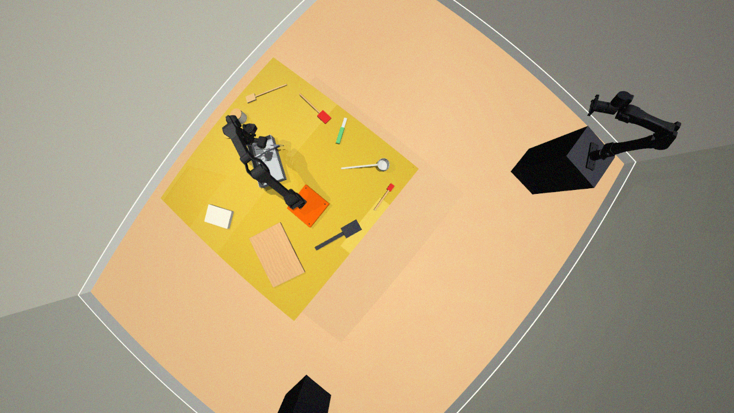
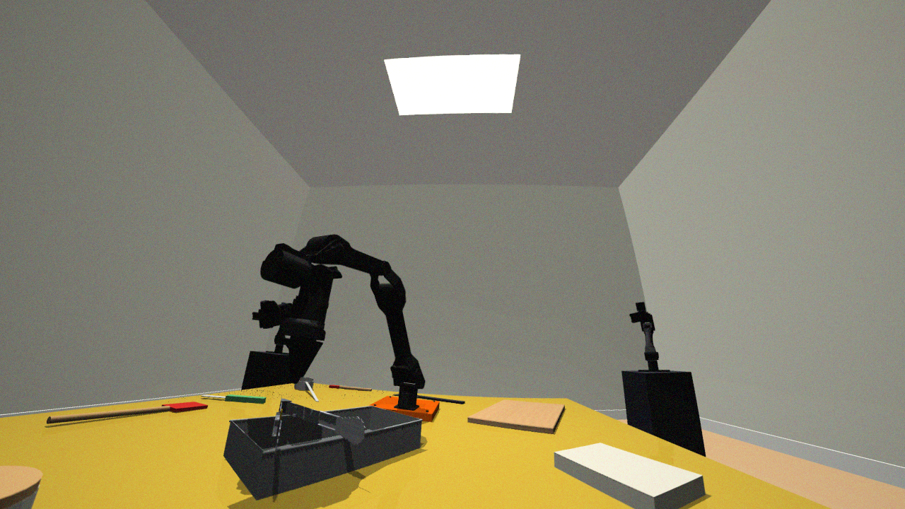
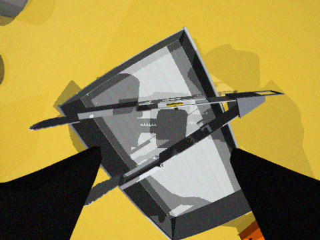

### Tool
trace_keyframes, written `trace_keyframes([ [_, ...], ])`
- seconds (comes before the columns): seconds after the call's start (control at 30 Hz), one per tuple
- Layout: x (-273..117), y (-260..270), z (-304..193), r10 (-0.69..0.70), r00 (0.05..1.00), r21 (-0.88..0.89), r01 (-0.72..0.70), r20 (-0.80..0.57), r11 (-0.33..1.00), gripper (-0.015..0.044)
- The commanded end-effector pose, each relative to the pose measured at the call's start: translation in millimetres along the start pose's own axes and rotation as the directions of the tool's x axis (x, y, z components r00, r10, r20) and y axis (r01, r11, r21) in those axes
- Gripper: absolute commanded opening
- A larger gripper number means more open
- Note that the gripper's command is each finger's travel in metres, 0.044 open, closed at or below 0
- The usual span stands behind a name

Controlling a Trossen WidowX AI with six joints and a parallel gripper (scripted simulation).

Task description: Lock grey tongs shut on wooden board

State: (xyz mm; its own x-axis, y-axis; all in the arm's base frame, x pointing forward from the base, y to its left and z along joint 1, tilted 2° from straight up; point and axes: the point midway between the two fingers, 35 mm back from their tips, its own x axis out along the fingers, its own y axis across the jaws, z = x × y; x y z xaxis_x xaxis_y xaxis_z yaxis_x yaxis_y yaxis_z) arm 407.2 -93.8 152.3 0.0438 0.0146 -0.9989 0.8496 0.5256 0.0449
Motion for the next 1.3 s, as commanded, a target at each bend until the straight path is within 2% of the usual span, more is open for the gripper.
trace_keyframes([
  [0.0,2.7,0.2,-6.9,0.002,1.0,0.741,0.001,-0.003,0.672,0.044],
  [0.17,4.0,0.1,-7.8,0.0,1.0,0.91,0.004,-0.005,0.414,0.044],
  [0.23,4.1,0.1,-7.9,0.0,1.0,0.93,0.005,-0.005,0.369,0.044],
  [0.9,4.4,0.2,-6.8,-0.001,1.0,0.929,0.005,-0.005,0.37,0.044],
  [1.27,19.6,1.9,-5.3,-0.001,1.0,0.929,0.005,-0.005,0.37,0.044],
])
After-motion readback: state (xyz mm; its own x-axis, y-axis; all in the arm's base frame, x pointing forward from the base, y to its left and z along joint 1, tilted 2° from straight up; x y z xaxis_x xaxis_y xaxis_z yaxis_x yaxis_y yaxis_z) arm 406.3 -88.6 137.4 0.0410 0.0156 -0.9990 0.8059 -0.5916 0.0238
